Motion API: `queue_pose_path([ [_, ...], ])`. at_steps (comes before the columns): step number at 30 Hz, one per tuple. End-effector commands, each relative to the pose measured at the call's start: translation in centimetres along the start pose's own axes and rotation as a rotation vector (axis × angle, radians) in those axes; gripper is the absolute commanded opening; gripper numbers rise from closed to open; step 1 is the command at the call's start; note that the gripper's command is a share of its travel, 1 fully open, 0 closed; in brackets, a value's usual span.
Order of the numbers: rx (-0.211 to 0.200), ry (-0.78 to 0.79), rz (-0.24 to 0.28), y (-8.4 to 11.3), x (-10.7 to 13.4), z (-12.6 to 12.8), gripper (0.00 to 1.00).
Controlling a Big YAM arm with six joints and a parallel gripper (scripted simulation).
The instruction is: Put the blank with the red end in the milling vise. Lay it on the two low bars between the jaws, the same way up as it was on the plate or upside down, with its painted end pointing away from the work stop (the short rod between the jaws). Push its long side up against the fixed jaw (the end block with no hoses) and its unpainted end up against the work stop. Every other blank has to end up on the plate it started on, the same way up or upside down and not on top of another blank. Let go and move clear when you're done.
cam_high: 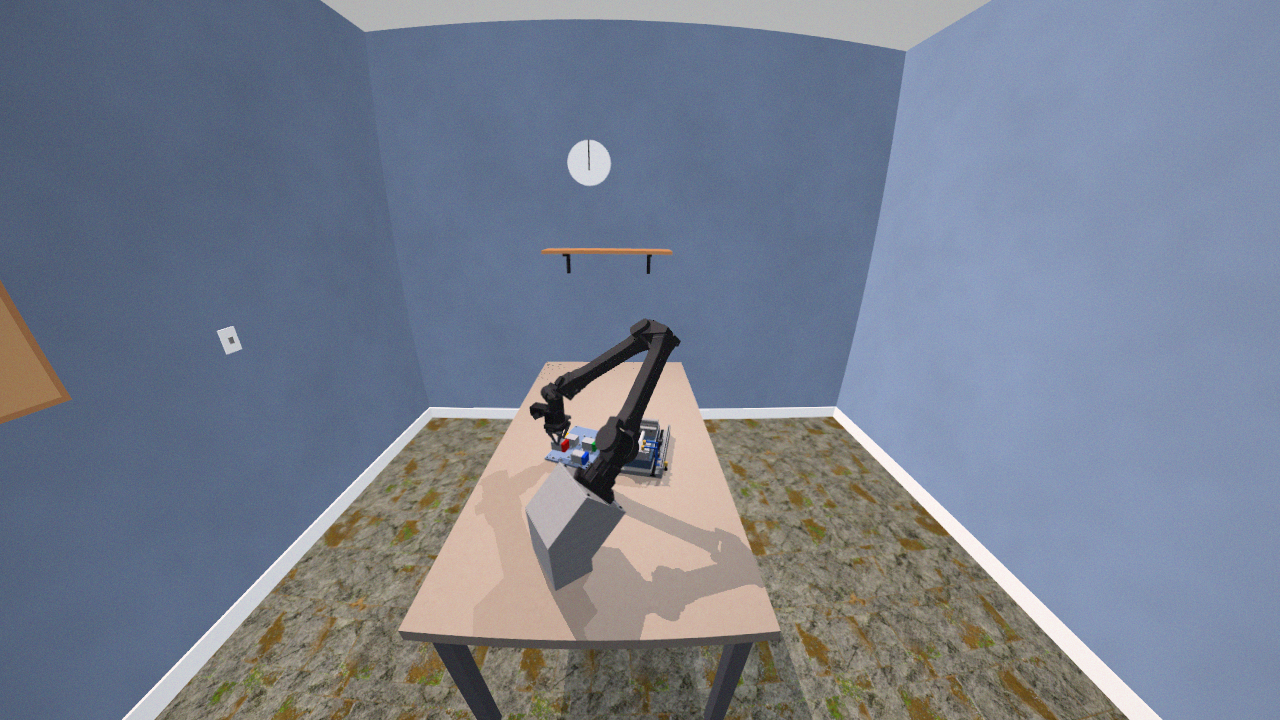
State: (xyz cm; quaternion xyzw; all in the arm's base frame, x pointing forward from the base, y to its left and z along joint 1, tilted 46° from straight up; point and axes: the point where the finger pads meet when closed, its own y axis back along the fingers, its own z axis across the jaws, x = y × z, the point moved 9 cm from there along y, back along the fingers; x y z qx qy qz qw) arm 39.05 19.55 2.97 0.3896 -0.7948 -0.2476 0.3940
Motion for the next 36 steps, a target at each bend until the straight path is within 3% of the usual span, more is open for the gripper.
queue_pose_path([
  [1, 0.045, -0.045, -0.049, 4.5, -1.4, -1.5, 0.00],
  [18, 0.043, -0.048, -0.055, 9.5, -1.3, -1.4, 0.00],
  [33, 0.040, -0.026, -0.057, 9.7, -1.1, -1.7, 0.00],
  [36, 0.018, -0.048, -0.036, 8.5, 0.0, -3.2, 0.00],
])
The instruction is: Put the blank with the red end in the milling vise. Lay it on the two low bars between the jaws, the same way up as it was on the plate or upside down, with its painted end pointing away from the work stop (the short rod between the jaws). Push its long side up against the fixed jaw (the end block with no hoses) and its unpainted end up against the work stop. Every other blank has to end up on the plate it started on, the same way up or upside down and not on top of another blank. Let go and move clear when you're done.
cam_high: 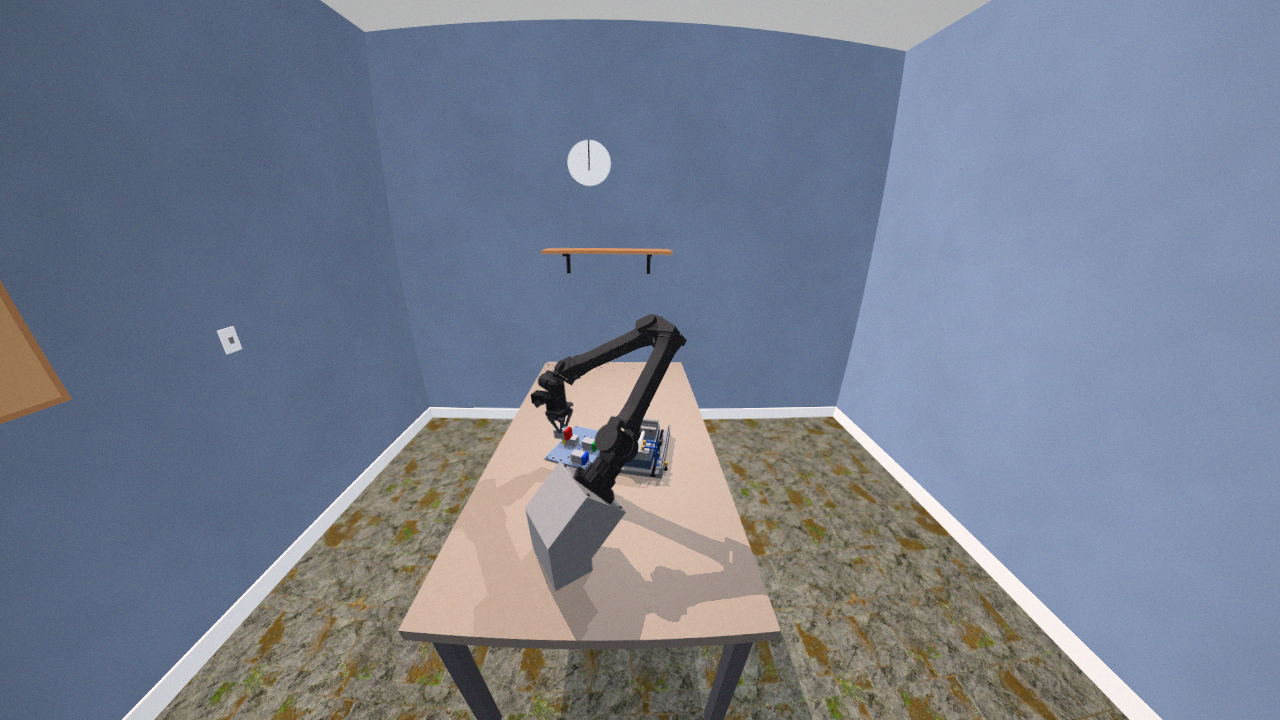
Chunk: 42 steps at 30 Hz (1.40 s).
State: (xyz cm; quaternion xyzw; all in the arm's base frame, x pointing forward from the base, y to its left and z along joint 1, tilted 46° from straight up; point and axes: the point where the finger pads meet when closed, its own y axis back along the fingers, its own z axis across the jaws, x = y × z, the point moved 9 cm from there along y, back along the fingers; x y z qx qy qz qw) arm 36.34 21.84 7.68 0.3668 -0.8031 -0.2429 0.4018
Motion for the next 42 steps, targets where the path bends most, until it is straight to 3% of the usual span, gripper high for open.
queue_pose_path([
  [1, 0.028, -0.046, -0.087, 2.8, -0.9, -3.2, 0.00],
  [9, 0.017, -0.033, -0.091, 2.5, 0.9, -5.7, 0.00],
  [19, 0.002, 0.000, -0.101, 1.7, 7.1, -12.2, 0.00],
  [21, 0.002, 0.000, -0.101, 1.7, 7.1, -12.2, 0.00],
  [32, 0.021, 0.046, -0.101, 1.2, 17.3, -19.0, 0.00],
  [36, 0.033, 0.064, -0.094, 1.3, 21.1, -20.6, 0.00],
  [38, 0.033, 0.064, -0.094, 1.3, 21.1, -20.6, 0.00],
  [42, 0.044, 0.081, -0.085, 1.5, 24.3, -21.7, 0.00],
])
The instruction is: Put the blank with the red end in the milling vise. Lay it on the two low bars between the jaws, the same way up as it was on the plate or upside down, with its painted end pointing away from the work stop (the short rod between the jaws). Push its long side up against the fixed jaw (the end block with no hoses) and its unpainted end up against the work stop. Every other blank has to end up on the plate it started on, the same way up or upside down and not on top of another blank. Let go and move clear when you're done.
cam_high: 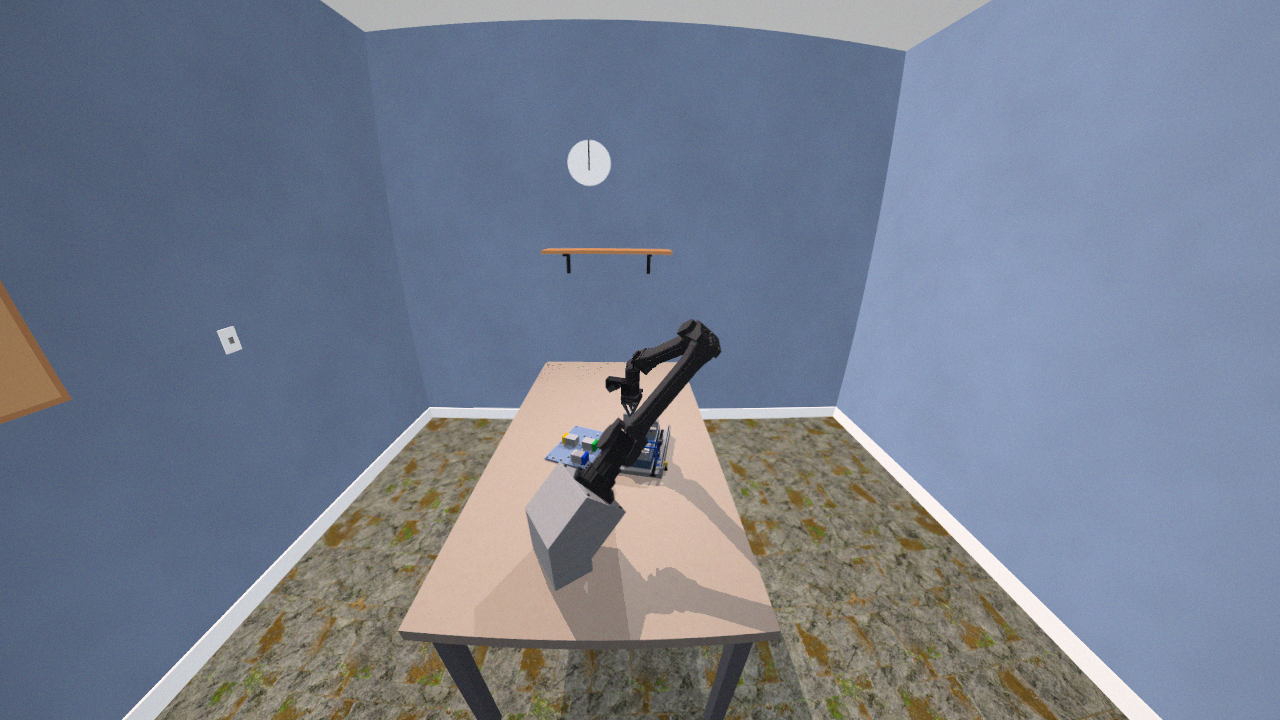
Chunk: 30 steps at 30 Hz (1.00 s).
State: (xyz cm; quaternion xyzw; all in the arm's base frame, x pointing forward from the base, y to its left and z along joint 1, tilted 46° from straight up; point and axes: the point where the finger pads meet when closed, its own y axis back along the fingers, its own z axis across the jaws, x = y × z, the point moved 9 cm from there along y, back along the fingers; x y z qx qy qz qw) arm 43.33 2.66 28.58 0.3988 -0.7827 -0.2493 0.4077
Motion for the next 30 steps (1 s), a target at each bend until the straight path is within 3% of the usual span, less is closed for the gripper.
queue_pose_path([
  [1, 0.045, 0.049, -0.013, 2.0, 3.0, -2.5, 0.00],
  [10, 0.063, 0.069, 0.003, 2.7, 6.9, -3.4, 0.00],
  [14, 0.079, 0.093, -0.013, 3.5, 6.1, -3.4, 0.00],
  [30, 0.075, 0.083, -0.003, 3.3, 6.9, -3.5, 0.00],
])
